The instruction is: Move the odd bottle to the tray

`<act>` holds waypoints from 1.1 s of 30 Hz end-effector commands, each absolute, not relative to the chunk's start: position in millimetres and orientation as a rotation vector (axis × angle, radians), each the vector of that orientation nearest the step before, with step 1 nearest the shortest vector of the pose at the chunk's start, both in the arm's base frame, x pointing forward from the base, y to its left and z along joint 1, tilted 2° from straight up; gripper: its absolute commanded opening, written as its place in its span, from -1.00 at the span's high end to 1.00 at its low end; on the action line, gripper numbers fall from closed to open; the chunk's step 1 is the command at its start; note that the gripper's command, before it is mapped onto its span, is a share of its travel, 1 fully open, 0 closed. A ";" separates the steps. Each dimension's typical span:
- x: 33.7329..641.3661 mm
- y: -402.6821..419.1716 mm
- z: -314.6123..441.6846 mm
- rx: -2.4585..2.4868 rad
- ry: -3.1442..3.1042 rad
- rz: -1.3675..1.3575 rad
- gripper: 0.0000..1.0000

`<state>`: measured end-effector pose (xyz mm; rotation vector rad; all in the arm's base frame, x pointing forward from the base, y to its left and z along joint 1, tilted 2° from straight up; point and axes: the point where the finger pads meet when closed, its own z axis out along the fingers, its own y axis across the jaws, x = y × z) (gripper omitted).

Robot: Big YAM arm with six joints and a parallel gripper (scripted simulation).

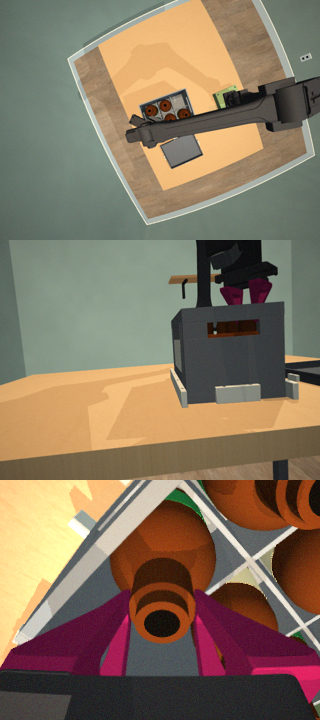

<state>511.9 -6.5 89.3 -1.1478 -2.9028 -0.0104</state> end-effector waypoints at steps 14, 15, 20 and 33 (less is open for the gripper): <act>508.6 -0.2 81.9 -1.138 -2.894 -0.003 -0.21; 508.6 -0.2 81.9 -1.138 -2.894 -0.003 -0.21; 508.6 -0.2 81.9 -1.138 -2.894 -0.003 -0.21; 508.6 -0.2 81.9 -1.138 -2.894 -0.003 -0.21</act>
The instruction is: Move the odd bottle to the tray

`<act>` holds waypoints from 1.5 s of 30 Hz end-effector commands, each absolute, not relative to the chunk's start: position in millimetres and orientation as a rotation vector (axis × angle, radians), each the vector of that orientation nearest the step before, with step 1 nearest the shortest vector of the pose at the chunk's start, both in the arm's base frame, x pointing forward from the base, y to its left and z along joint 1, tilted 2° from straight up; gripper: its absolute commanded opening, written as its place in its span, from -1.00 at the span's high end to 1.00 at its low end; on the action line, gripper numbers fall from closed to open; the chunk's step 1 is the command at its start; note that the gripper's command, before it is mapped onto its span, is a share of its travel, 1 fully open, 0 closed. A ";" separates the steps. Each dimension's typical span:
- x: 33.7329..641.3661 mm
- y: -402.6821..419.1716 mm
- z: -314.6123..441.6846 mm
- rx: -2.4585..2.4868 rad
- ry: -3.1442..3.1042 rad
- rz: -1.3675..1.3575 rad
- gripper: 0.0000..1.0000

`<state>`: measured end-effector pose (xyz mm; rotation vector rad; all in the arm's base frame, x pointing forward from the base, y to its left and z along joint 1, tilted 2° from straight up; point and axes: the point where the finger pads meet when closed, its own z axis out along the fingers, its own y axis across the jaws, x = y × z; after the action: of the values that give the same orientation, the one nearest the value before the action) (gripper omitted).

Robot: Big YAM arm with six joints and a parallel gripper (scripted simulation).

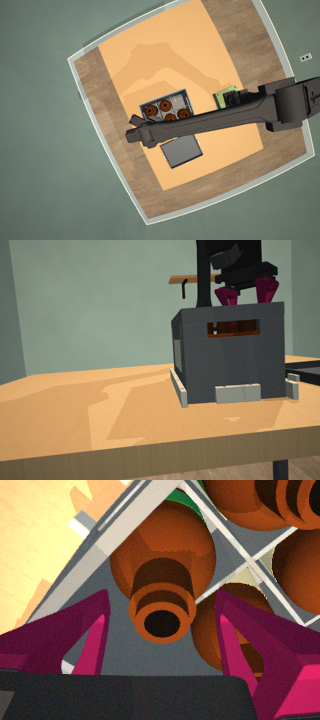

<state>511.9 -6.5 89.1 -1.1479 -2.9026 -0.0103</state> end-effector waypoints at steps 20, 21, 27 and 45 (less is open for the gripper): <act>527.3 -1.4 115.9 -1.150 -2.925 -0.023 -0.21; 527.4 -1.6 122.5 -1.152 -2.931 -0.027 -0.21; 526.6 -3.0 160.4 -1.163 -2.960 -0.046 -0.21; 525.2 -5.8 200.2 -1.161 -2.954 -0.042 -0.21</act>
<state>503.2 -6.4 157.1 -1.1376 -2.8758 0.0066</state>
